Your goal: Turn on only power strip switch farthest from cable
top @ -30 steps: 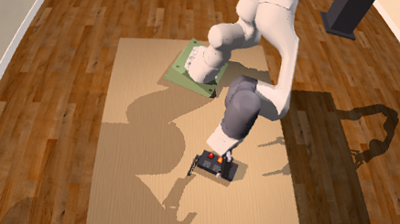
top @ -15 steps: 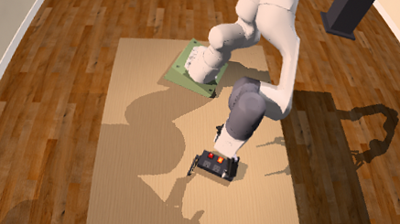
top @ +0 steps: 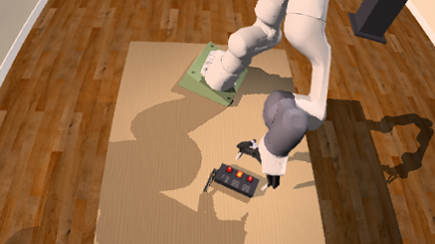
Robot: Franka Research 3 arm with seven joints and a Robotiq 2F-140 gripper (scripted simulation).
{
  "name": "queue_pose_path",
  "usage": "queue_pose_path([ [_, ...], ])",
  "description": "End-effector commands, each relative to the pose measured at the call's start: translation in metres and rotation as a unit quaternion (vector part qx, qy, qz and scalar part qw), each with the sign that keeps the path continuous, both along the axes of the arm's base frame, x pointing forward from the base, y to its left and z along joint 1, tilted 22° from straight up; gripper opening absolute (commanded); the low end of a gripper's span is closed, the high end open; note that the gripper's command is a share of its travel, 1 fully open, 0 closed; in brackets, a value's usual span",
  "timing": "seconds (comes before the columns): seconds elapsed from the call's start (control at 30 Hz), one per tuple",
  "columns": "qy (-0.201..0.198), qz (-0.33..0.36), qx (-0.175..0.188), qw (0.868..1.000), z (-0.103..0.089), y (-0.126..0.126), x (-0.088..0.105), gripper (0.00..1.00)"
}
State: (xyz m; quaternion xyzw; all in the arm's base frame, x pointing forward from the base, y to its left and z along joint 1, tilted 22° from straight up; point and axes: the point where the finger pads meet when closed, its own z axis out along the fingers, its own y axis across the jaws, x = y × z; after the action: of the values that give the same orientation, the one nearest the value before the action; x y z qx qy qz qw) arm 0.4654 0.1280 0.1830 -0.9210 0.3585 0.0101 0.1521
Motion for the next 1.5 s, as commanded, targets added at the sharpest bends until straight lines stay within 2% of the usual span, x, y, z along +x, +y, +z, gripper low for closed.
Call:
queue_pose_path([
  [0.0, -0.046, 0.131, -0.010, 0.990, -0.0030, 0.0089, 0.0009, 1.00],
  [0.23, -0.081, 0.243, -0.035, 0.966, -0.0054, 0.0159, -0.0016, 1.00],
  [0.27, -0.086, 0.258, -0.038, 0.962, -0.0054, 0.0159, -0.0016, 0.00],
  [0.33, -0.086, 0.258, -0.038, 0.962, -0.0054, 0.0159, -0.0016, 0.00],
  [0.37, -0.100, 0.295, -0.046, 0.949, -0.0054, 0.0159, -0.0016, 0.00],
  [0.6, -0.135, 0.389, -0.061, 0.909, -0.0054, 0.0159, -0.0016, 0.00],
  [0.83, -0.168, 0.477, -0.071, 0.860, -0.0054, 0.0159, -0.0016, 0.00],
  [0.9, -0.168, 0.477, -0.071, 0.860, -0.0054, 0.0159, -0.0016, 0.00],
  [0.93, -0.180, 0.508, -0.074, 0.839, -0.0054, 0.0159, -0.0016, 0.00],
  [1.17, -0.211, 0.586, -0.077, 0.778, -0.0054, 0.0159, -0.0016, 0.00],
  [1.4, -0.239, 0.658, -0.075, 0.710, -0.0054, 0.0159, -0.0016, 0.00],
  [1.47, -0.239, 0.658, -0.075, 0.710, -0.0054, 0.0159, -0.0016, 0.00],
])
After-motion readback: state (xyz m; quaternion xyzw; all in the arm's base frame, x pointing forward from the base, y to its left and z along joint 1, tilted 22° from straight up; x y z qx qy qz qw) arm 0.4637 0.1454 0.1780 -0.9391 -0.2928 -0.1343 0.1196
